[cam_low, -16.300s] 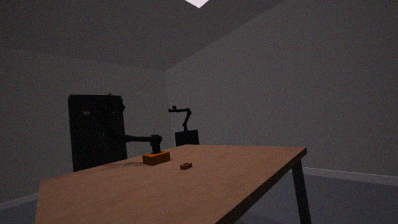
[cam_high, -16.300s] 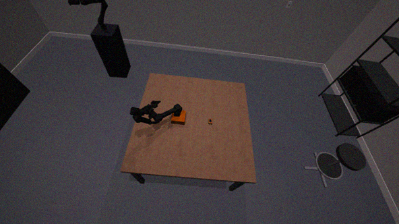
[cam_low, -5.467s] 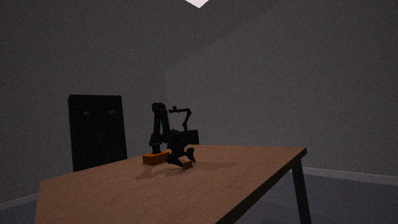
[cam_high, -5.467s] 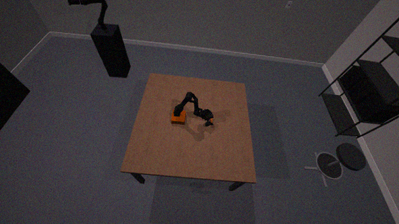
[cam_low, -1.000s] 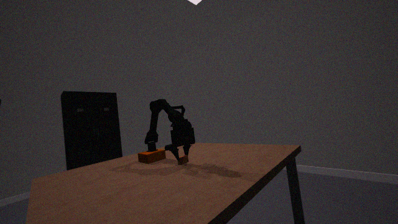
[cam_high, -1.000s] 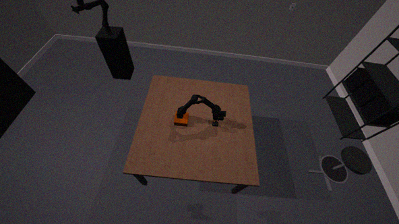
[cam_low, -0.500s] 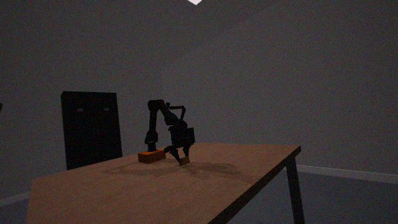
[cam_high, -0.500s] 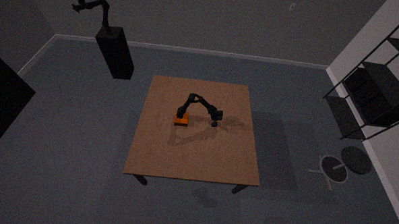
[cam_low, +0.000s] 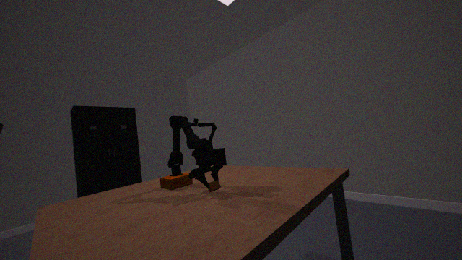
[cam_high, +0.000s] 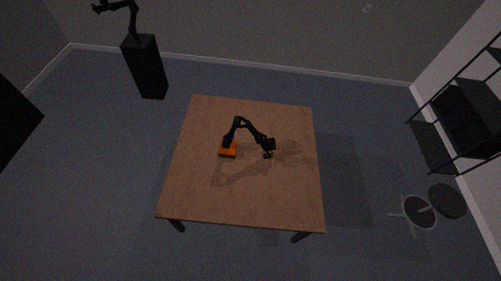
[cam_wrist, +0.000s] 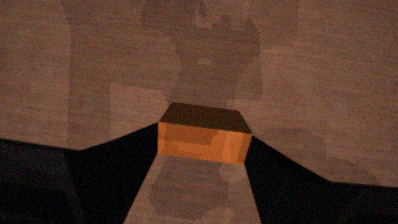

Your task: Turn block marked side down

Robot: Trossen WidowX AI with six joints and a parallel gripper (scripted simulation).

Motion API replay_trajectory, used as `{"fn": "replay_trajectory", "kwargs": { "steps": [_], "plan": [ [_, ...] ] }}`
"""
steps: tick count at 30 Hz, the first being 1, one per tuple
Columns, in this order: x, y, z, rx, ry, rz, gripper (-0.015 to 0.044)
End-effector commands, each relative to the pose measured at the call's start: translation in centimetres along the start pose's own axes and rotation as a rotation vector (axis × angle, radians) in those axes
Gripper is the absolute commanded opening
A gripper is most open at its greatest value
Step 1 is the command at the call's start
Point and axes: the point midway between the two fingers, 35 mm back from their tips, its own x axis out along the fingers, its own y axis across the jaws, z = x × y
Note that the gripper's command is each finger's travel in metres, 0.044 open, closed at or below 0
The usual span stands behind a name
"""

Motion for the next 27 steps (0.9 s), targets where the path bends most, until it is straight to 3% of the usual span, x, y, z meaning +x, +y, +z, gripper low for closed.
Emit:
{"fn": "replay_trajectory", "kwargs": {
  "steps": [1, 9, 27],
  "plan": [
    [-0.6, 0.0, 0.2, -0.003, -0.065, 0.002, 0.0000],
    [-0.2, 0.1, 0.1, 0.000, -0.081, 0.003, 0.0000],
    [3.6, 0.0, -0.3, 0.009, -0.327, 0.004, 0.0000]
  ]
}}
